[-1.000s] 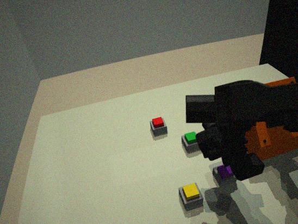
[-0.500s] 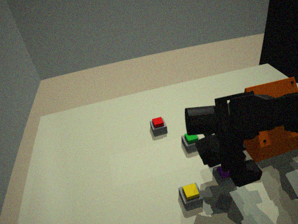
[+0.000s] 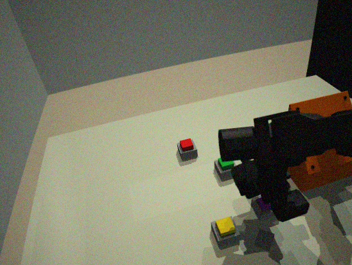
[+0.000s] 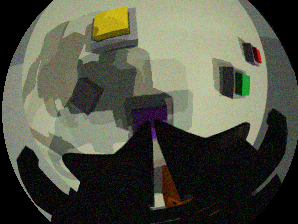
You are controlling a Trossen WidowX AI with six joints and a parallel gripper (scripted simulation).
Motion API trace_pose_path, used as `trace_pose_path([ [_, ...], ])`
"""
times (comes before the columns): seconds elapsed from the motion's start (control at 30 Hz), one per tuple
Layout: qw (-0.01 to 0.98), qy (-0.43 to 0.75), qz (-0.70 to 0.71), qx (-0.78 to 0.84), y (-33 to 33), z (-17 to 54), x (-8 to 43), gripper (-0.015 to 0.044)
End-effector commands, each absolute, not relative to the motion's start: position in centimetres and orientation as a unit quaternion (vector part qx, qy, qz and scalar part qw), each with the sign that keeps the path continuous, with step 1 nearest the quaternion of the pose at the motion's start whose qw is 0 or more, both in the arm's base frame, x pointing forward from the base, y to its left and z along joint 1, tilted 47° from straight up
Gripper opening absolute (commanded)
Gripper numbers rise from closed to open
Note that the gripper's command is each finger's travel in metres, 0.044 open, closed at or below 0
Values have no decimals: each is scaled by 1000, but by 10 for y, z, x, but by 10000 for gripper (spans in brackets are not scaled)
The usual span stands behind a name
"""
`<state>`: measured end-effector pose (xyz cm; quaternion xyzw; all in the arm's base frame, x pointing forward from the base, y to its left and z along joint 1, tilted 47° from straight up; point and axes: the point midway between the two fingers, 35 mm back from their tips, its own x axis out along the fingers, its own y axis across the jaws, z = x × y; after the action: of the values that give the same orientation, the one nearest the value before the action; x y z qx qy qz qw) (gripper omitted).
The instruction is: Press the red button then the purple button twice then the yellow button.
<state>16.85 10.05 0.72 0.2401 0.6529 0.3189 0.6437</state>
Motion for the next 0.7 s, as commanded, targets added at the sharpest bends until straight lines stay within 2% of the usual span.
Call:
trace_pose_path([
  [0.0,641,654,319,243,101,7,168,20],
  [0.67,642,655,317,242,31,72,174,20],
])
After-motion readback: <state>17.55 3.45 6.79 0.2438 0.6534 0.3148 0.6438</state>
